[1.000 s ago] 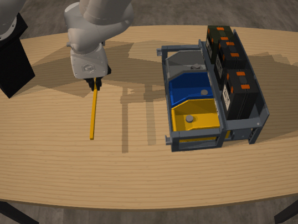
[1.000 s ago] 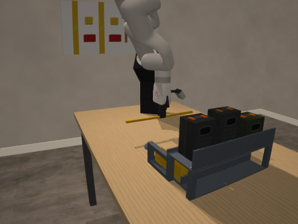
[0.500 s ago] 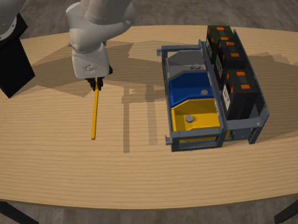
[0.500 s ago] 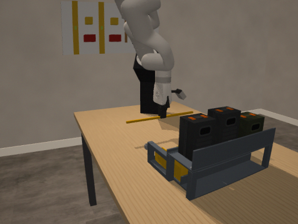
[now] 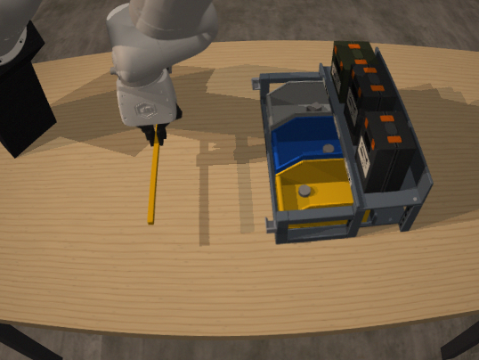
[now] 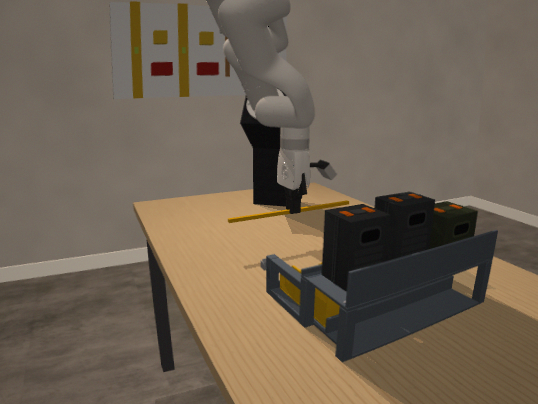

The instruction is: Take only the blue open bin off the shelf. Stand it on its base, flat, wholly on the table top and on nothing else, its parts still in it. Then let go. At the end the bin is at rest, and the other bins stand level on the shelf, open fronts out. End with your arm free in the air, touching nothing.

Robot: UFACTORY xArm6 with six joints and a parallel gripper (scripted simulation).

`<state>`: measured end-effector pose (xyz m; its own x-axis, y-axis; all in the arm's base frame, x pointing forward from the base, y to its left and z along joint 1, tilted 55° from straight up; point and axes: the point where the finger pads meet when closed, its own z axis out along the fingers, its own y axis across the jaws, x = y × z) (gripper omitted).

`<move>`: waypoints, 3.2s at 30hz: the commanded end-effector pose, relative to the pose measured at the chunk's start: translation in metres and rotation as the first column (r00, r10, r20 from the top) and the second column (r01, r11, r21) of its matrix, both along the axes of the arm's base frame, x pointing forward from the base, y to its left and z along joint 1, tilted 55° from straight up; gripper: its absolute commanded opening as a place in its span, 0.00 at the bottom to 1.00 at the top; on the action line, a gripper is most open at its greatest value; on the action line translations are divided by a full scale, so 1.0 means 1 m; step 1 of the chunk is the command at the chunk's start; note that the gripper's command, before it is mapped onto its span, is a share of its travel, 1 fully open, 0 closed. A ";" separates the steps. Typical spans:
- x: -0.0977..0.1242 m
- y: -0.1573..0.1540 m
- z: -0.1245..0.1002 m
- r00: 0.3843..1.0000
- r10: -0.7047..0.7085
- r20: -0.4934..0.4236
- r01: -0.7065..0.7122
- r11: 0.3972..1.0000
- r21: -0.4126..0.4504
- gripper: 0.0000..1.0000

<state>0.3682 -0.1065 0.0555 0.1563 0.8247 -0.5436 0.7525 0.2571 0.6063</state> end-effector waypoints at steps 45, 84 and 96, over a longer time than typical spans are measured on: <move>0.029 -0.021 -0.025 1.000 0.001 0.000 -0.001 1.000 0.000 0.00; 0.058 -0.044 -0.050 1.000 0.001 -0.001 -0.001 1.000 0.000 0.00; 0.058 -0.044 -0.050 1.000 0.001 -0.001 -0.001 1.000 0.000 1.00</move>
<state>0.4267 -0.1506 0.0053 0.1561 0.8247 -0.5436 0.7527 0.2571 0.6061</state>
